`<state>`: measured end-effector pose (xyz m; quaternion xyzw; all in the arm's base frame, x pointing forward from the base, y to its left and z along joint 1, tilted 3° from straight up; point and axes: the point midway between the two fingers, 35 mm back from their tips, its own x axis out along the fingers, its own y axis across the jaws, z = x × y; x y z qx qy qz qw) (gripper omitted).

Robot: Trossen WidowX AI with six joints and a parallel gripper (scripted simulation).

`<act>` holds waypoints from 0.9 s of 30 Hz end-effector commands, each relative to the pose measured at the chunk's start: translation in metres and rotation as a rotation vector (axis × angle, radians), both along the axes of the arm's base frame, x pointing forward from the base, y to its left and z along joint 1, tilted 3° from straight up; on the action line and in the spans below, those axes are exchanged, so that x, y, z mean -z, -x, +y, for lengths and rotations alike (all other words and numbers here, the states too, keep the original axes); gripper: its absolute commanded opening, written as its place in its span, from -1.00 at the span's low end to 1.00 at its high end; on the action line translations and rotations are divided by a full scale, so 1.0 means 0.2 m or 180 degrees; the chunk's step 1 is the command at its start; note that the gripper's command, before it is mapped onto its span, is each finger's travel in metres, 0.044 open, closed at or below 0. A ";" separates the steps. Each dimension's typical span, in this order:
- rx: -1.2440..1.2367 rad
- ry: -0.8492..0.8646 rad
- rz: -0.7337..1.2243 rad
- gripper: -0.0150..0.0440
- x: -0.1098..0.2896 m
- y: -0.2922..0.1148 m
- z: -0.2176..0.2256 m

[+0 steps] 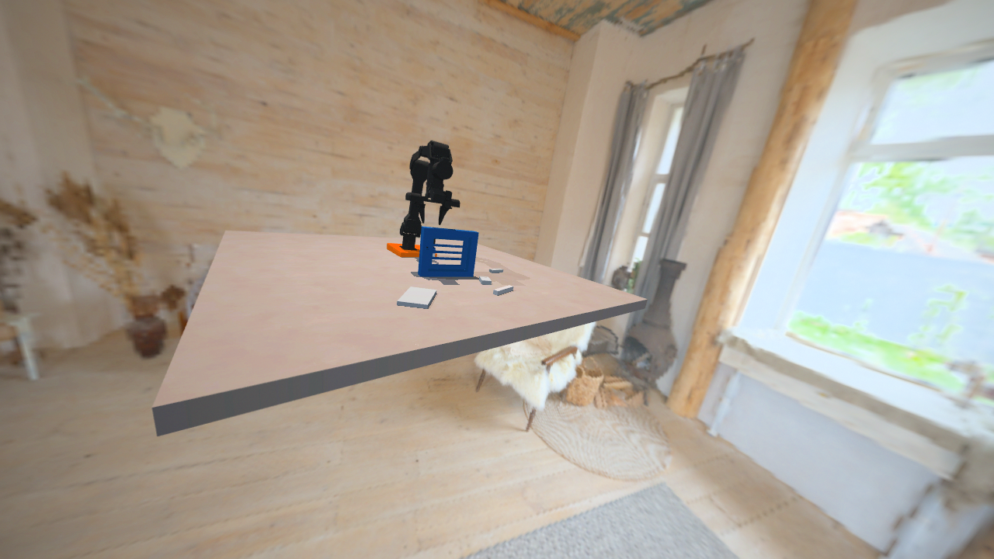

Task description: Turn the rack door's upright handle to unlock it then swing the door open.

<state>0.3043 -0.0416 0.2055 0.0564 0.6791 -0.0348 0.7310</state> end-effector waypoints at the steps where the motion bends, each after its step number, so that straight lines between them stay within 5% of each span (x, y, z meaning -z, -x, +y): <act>1: -0.0011 -0.0022 0.0028 0.48 0.04 0.00 0.01; 27: -0.0011 -0.0022 0.0028 0.48 0.25 -0.02 0.01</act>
